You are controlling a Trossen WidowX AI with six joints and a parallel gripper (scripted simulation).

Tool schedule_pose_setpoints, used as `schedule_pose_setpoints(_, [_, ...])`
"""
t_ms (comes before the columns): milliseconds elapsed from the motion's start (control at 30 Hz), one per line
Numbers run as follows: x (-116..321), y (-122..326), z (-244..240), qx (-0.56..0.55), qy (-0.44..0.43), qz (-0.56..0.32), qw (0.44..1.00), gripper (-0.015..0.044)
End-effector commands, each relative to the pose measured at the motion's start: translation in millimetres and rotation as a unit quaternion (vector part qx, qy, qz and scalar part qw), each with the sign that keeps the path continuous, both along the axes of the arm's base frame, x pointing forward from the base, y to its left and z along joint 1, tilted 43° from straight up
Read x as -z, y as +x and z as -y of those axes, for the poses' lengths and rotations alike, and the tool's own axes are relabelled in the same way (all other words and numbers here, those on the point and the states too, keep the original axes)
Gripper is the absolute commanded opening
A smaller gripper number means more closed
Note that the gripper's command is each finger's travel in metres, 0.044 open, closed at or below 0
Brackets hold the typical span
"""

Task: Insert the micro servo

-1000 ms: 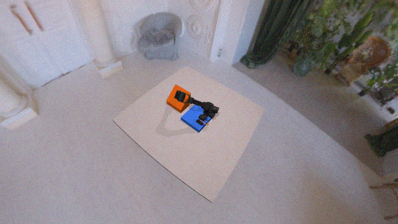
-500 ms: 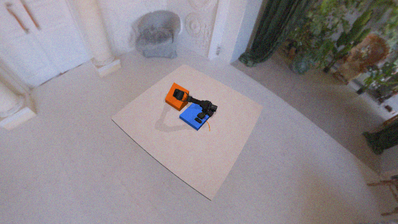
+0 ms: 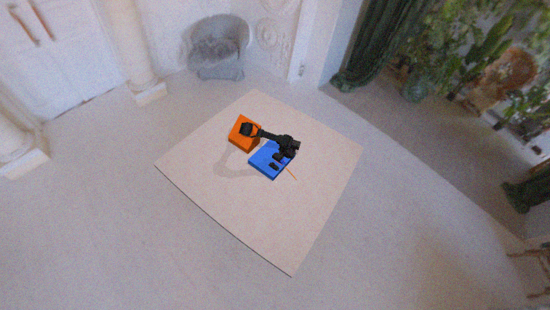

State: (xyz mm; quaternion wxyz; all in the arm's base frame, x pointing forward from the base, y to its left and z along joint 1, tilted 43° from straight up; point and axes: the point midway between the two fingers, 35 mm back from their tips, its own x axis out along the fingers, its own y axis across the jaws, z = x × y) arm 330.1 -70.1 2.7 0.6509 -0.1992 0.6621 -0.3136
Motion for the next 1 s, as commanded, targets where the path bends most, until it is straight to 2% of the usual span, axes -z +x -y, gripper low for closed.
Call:
schedule_pose_setpoints(0, [-9,-18,-17,-0.003,0.004,-0.002,1.000,0.0292])
schedule_pose_setpoints(200, [-40,-90,-58,0.001,0.006,-0.004,1.000,0.0440])
schedule_pose_setpoints(500, [-43,-96,-60,0.001,0.005,-0.004,1.000,0.0440])
schedule_pose_setpoints(733, [-74,-91,-87,-0.001,0.004,-0.003,1.000,0.0440])
schedule_pose_setpoints(967, [-76,-91,-88,-0.001,0.004,-0.003,1.000,0.0440])
